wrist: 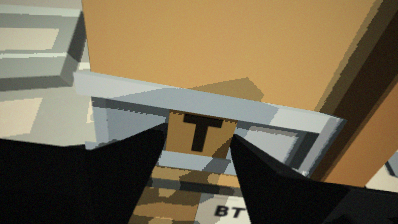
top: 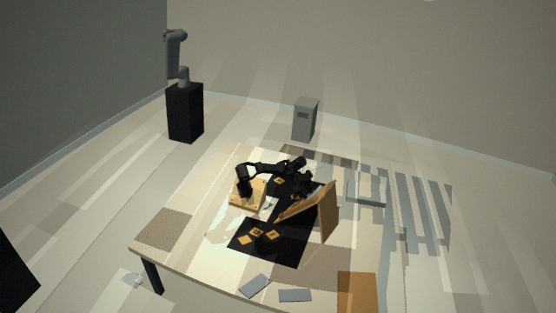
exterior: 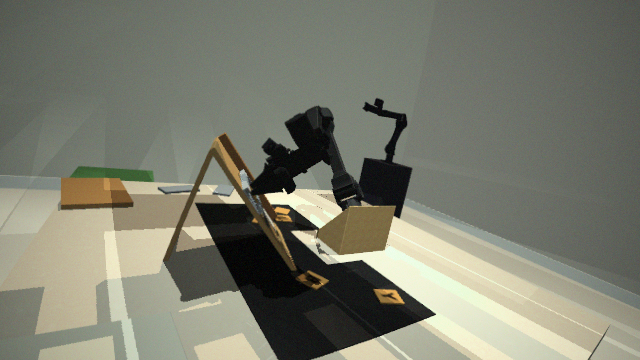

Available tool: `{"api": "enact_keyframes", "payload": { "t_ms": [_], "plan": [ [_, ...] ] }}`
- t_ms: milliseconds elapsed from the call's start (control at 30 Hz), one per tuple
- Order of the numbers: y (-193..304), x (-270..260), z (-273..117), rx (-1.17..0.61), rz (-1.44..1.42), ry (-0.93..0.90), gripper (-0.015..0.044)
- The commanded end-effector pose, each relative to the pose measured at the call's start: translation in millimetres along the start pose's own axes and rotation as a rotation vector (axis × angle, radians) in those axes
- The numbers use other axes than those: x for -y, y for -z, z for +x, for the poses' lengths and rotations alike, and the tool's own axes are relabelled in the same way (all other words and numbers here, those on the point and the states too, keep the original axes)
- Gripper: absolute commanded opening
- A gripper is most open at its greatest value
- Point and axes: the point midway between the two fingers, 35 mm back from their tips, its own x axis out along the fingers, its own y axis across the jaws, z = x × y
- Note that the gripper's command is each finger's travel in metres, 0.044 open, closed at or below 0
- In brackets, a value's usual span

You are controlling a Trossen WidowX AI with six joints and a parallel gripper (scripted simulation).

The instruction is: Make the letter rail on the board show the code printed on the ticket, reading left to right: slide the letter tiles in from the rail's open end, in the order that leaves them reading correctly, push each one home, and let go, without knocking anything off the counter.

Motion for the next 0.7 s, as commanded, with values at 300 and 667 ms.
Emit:
{"api": "enact_keyframes", "payload": {
  "t_ms": [300,667],
  "plan": [
    [1,7,0,-0.001,-0.004,-0.003,0.0000],
    [1,13,0,-0.001,-0.004,-0.003,0.0000]
  ]
}}
